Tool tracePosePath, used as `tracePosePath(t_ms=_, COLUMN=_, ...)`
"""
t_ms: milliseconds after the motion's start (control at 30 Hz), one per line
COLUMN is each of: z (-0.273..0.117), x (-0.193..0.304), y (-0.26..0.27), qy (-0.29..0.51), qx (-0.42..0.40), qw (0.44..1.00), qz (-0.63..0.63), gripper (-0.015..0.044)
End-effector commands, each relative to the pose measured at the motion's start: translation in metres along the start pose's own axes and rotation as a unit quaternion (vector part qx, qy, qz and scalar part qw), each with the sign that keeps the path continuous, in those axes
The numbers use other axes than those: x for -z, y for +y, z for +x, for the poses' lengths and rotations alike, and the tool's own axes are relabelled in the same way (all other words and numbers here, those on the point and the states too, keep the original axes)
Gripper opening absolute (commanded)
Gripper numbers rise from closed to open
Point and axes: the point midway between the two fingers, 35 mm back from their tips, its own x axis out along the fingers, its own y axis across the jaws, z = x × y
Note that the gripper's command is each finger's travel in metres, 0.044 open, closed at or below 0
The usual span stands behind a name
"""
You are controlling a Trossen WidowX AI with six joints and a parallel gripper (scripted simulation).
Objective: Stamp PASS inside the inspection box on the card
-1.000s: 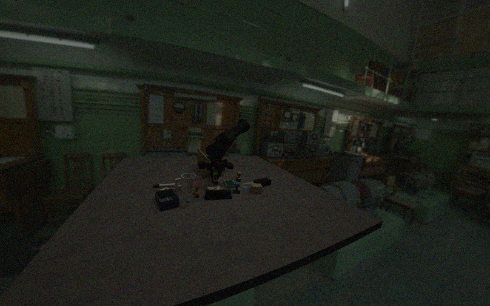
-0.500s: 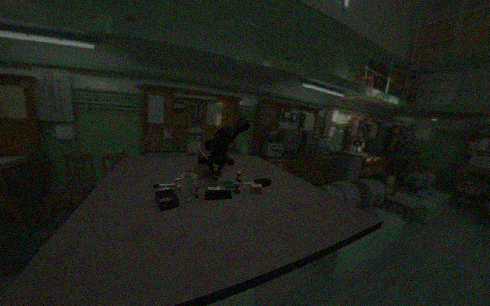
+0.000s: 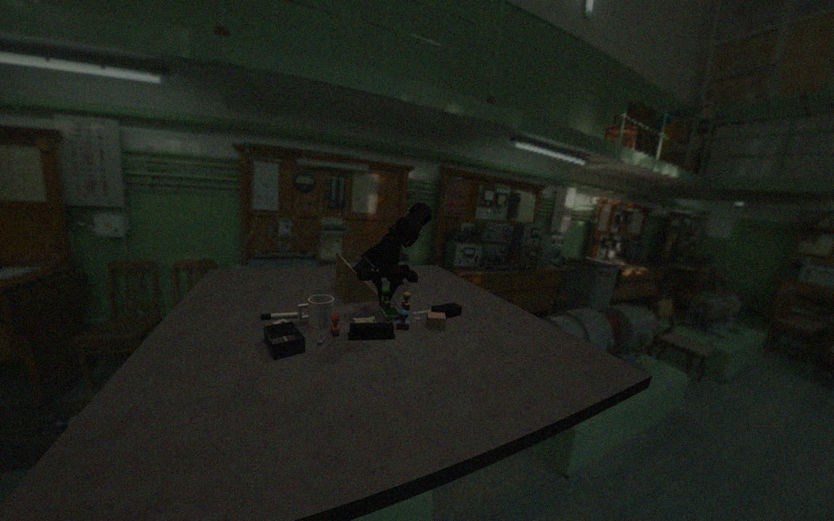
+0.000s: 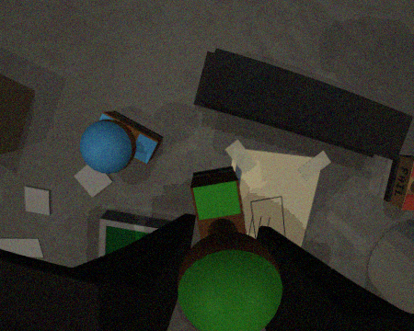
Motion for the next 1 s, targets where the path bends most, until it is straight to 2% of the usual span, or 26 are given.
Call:
tracePosePath(t_ms=0, z=-0.002, x=-0.014, y=0.032, qy=-0.002, qx=-0.002, qw=1.0, qz=-0.001, gripper=0.0)
tracePosePath(t_ms=333, z=-0.003, x=-0.032, y=0.106, qy=-0.001, qx=-0.01, qw=1.0, qz=-0.004, gripper=0.0)
tracePosePath(t_ms=967, z=0.019, x=-0.034, y=0.109, qy=-0.001, qx=-0.01, qw=1.0, qz=-0.004, gripper=0.0)
